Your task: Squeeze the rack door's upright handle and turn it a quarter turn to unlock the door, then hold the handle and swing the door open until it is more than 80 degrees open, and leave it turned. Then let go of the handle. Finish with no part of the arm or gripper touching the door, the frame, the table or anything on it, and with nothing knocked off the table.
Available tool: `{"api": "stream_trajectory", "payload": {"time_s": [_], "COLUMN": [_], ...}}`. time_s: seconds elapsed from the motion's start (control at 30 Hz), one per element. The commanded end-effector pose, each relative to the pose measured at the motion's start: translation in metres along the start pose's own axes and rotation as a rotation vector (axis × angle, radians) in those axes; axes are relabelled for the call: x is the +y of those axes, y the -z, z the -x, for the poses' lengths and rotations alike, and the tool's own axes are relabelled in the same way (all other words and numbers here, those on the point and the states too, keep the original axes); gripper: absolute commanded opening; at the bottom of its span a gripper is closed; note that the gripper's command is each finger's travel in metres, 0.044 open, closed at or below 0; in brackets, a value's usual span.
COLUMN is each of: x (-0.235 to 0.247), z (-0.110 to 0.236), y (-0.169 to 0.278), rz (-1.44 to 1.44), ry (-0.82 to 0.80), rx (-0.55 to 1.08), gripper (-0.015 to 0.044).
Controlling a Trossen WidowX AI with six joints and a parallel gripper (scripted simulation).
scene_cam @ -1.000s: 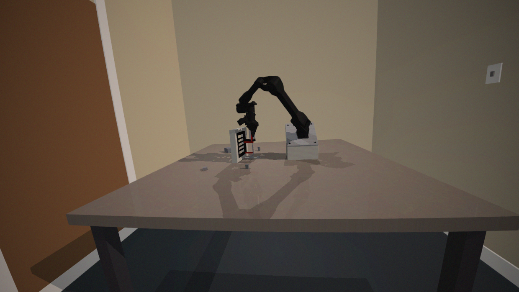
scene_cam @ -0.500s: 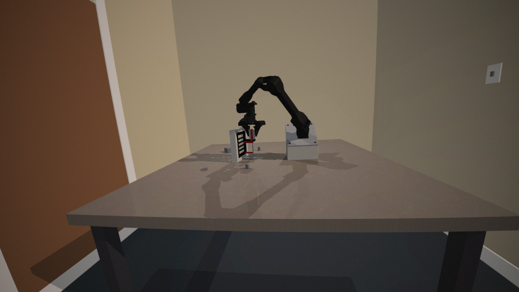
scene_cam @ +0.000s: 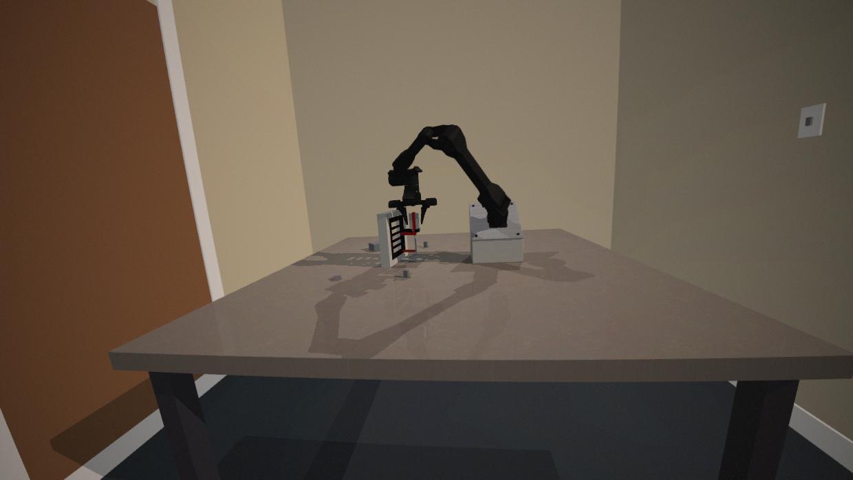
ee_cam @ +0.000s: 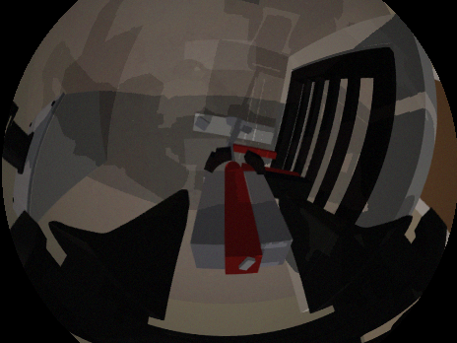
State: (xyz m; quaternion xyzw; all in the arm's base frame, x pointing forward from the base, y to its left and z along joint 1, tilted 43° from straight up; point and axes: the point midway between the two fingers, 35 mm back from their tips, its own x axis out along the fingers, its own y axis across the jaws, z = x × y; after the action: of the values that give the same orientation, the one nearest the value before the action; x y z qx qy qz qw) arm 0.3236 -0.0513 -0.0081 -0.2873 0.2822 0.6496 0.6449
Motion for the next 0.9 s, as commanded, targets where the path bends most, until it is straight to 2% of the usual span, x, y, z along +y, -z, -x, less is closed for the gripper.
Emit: {"api": "stream_trajectory", "payload": {"time_s": [0.0,0.13,0.57,0.87], "x": [-0.0003,-0.0003,-0.0003,0.0023], "z": [-0.0003,-0.0003,-0.0003,-0.0003], "y": [-0.0004,-0.0004,-0.0004,-0.0024], "rz": [0.013,0.013,0.013,-0.081], "ry": [0.003,0.003,0.003,0.002], "rx": [-0.004,-0.004,-0.004,-0.005], "gripper": [0.0215,0.0110,0.0024,0.0023]}}
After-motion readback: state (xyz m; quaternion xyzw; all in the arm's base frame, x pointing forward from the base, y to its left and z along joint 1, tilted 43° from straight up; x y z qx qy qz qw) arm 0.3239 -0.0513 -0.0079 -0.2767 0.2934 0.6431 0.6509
